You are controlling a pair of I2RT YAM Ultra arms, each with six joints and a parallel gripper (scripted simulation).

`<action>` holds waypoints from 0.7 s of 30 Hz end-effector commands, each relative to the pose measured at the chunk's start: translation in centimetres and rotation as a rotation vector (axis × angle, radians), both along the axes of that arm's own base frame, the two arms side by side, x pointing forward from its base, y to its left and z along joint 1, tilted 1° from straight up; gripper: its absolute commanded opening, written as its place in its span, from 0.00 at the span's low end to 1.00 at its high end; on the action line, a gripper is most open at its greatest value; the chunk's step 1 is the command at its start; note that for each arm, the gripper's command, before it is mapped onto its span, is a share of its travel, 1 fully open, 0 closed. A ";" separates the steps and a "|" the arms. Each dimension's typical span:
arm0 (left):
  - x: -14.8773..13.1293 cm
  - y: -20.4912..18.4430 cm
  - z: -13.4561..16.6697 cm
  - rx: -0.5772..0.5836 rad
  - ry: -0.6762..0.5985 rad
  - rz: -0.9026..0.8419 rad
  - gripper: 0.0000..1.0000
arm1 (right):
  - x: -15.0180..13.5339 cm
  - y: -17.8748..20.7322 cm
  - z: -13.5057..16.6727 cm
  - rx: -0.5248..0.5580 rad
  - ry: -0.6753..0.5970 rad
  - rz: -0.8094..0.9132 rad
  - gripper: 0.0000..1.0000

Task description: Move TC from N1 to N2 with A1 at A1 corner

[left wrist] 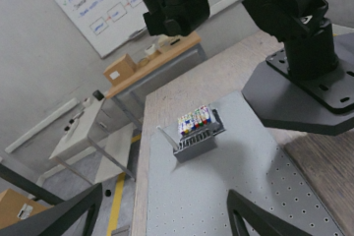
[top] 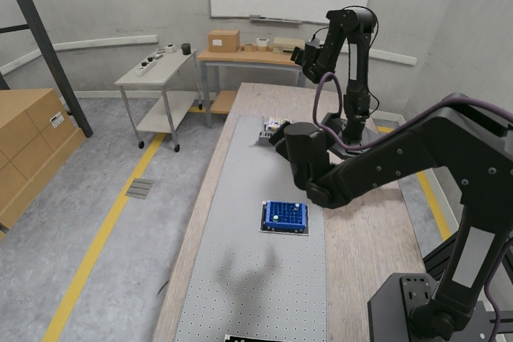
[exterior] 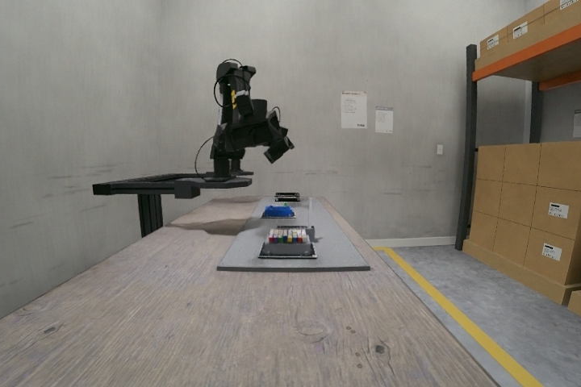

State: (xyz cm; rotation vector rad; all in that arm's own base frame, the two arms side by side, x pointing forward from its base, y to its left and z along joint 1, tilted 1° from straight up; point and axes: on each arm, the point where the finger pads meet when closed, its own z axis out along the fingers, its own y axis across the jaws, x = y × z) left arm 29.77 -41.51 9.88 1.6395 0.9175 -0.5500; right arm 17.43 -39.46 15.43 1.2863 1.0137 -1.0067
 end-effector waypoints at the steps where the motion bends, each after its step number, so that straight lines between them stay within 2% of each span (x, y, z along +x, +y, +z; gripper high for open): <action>1: 0.1 -0.1 0.6 -0.010 -0.011 -0.001 1.00 | 0.0 0.0 0.6 -0.015 -0.011 0.000 1.00; 6: 0.9 0.5 1.0 -0.027 -0.001 0.060 1.00 | 1.3 0.3 0.2 -0.002 0.015 0.045 1.00; 10: 2.2 3.0 0.3 -0.028 0.079 0.213 1.00 | 5.5 2.6 -1.0 0.023 0.060 0.191 1.00; 17: 2.2 10.8 -4.0 0.051 0.275 0.488 1.00 | 15.0 9.9 -1.6 0.022 0.104 0.507 1.00; 19: 2.2 10.8 -4.0 0.051 0.275 0.488 1.00 | 15.0 9.9 -1.6 0.022 0.104 0.507 1.00; 21: 2.3 13.3 -5.6 0.082 0.351 0.590 1.00 | 17.0 12.3 -1.9 0.022 0.121 0.593 1.00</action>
